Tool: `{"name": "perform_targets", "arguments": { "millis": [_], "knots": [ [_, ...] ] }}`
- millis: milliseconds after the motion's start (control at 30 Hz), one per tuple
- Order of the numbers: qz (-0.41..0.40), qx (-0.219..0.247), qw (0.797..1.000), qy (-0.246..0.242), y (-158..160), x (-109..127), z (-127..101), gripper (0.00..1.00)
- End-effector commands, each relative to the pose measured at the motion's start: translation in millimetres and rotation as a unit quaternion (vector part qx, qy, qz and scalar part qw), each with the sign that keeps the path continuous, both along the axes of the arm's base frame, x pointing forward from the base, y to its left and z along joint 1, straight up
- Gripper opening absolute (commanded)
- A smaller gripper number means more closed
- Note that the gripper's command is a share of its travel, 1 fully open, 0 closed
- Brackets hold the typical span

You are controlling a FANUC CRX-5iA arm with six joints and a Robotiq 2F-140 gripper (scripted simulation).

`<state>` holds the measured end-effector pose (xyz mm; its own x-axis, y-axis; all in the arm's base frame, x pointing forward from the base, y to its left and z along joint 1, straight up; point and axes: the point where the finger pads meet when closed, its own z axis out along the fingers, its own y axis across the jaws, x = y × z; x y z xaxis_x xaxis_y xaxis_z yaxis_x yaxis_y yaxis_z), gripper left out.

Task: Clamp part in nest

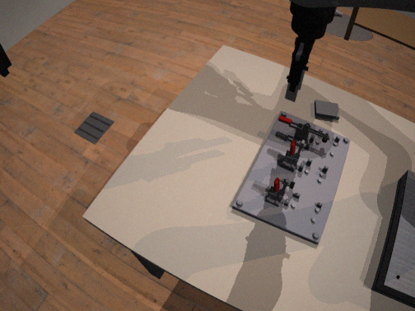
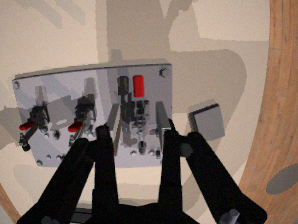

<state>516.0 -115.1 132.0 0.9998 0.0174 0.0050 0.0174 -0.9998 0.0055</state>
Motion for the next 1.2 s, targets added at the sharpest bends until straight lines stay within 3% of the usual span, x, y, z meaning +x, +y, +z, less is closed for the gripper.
{"name": "perform_targets", "arguments": {
  "millis": [0, 467, 800, 1167],
  "knots": [
    [0.000, 0.000, 1.000, 0.000, -0.1, 0.4, -8.0, 0.28],
    [0.000, 0.000, 1.000, 0.000, -0.5, 0.8, -68.0, 0.28],
    [0.000, 0.000, 1.000, 0.000, -0.6, 0.9, -85.7, 0.28],
    [0.000, 0.000, 1.000, 0.000, -0.6, 0.9, -87.9, 0.28]
  ]
}}
